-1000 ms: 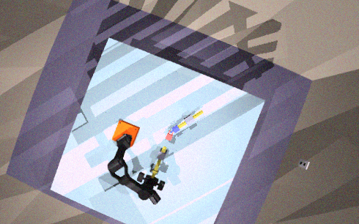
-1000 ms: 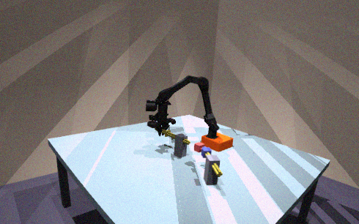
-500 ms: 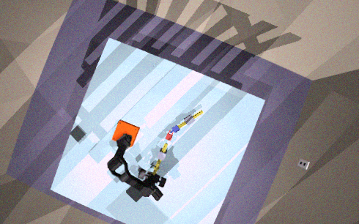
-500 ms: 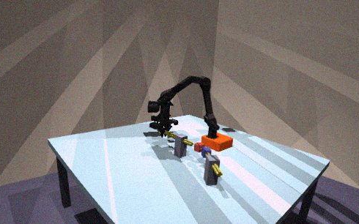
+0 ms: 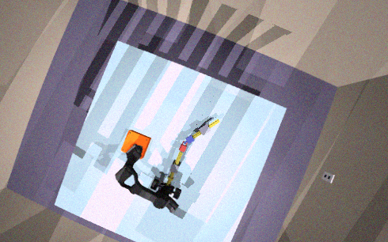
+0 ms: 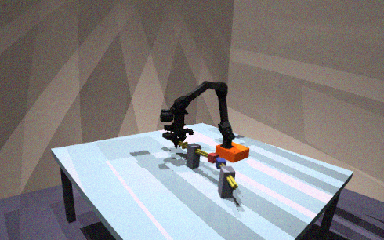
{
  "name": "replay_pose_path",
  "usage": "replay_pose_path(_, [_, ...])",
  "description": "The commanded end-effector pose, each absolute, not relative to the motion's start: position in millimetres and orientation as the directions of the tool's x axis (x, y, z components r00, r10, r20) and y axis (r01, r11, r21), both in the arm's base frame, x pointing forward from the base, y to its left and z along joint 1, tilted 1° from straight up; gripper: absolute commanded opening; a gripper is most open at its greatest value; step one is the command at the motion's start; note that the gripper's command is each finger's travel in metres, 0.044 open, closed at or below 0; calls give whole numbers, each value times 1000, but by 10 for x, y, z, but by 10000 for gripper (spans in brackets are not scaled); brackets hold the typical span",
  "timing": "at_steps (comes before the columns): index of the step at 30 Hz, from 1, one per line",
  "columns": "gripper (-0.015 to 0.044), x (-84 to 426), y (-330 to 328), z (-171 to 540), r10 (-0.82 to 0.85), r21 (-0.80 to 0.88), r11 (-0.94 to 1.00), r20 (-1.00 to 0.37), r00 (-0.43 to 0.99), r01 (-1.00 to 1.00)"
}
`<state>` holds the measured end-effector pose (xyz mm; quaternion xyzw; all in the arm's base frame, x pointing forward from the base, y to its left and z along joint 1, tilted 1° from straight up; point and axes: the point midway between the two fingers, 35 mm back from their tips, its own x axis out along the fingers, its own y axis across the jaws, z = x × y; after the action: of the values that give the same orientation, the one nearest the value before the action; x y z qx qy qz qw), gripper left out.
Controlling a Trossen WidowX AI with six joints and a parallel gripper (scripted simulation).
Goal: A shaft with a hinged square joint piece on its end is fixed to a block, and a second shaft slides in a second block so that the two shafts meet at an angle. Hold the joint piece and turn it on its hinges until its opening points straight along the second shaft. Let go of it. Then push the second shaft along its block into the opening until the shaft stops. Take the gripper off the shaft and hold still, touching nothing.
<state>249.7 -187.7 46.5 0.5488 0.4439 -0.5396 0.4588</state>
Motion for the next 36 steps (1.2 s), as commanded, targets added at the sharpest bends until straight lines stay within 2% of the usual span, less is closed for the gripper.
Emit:
replay_pose_path(1, [0, 2511, -1809, 461, -5, 29, -187, -1000, 29, 982])
replay_pose_path(36, [0, 2579, -1451, 464, -21, 24, -188, -1000, 21, 982])
